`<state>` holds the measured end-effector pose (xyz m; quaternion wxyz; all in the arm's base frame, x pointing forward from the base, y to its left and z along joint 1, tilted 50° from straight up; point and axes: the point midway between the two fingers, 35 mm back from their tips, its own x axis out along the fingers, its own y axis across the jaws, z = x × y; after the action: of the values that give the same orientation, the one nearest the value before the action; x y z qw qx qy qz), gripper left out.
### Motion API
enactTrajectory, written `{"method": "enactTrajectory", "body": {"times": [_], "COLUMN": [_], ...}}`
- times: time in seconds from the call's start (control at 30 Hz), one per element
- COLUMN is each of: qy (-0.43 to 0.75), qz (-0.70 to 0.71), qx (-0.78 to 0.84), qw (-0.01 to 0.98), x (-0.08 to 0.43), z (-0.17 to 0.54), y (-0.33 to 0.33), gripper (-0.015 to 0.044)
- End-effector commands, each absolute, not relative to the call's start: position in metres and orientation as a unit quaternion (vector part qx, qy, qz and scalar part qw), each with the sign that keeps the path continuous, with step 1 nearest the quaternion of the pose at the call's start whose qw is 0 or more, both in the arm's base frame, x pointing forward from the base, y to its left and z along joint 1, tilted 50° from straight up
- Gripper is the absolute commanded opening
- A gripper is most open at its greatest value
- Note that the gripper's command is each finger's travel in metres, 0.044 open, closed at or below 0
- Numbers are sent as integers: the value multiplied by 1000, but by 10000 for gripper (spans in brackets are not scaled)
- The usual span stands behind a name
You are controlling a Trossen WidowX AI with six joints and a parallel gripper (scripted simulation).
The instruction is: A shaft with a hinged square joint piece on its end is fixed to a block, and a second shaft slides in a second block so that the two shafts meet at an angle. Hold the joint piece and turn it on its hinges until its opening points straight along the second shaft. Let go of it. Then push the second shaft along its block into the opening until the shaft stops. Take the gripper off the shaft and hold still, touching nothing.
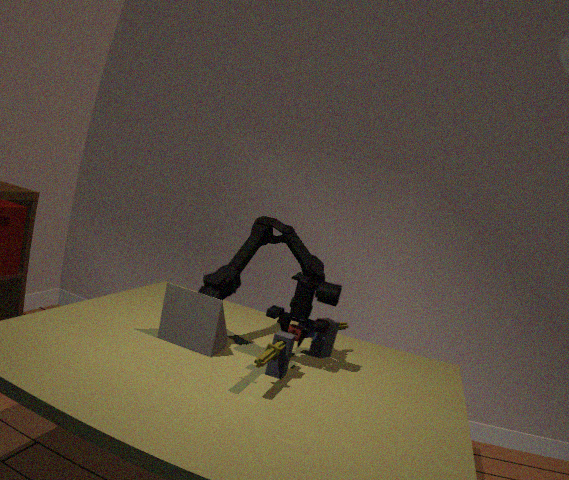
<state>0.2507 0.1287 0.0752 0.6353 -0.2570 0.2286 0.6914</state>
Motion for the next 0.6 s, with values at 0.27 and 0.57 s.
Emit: {"method": "enactTrajectory", "body": {"times": [0.27, 0.57], "qy": [229, 229], "qz": [691, 691], "qx": [-257, -257], "qw": [635, 635], "x": [251, 251], "z": [75, 75], "y": [129, 129], "gripper": [304, 440]}}
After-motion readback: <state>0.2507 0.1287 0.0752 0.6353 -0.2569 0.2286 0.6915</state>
